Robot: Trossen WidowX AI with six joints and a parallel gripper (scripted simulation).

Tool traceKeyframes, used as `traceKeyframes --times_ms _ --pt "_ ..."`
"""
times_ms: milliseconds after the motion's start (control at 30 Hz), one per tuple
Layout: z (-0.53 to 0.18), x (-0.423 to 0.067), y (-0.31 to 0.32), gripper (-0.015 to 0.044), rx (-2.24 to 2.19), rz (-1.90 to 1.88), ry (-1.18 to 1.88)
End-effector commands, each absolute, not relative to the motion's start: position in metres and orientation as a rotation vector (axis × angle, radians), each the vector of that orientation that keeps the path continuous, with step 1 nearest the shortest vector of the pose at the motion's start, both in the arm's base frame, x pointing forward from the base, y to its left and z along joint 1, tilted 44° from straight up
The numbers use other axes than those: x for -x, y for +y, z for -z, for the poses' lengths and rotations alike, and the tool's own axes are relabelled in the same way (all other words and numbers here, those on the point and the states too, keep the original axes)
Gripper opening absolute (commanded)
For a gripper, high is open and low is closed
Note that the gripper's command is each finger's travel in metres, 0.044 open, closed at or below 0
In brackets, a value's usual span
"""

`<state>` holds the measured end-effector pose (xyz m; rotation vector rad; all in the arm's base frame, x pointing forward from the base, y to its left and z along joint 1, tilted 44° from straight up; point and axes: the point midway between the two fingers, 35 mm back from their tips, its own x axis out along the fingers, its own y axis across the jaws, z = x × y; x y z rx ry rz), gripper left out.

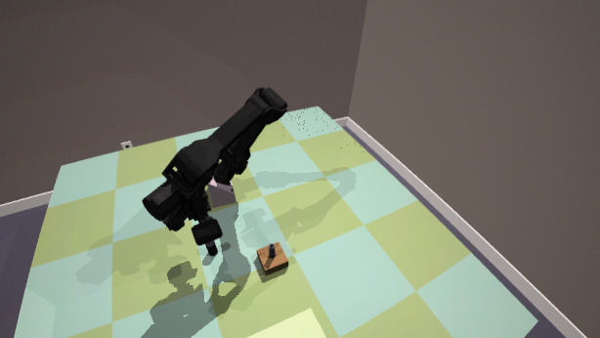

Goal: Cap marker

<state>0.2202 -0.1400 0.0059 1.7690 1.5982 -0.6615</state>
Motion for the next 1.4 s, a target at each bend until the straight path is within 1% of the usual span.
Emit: traceKeyframes --times_ms 0,300,1367 --pt "0.012 -0.221 -0.123 0.0241 -1.776 0.658 1.616" --pt "0.031 -0.223 -0.106 0.0241 -1.777 0.657 1.617" --pt "0.064 -0.228 -0.076 0.0241 -1.778 0.655 1.617"
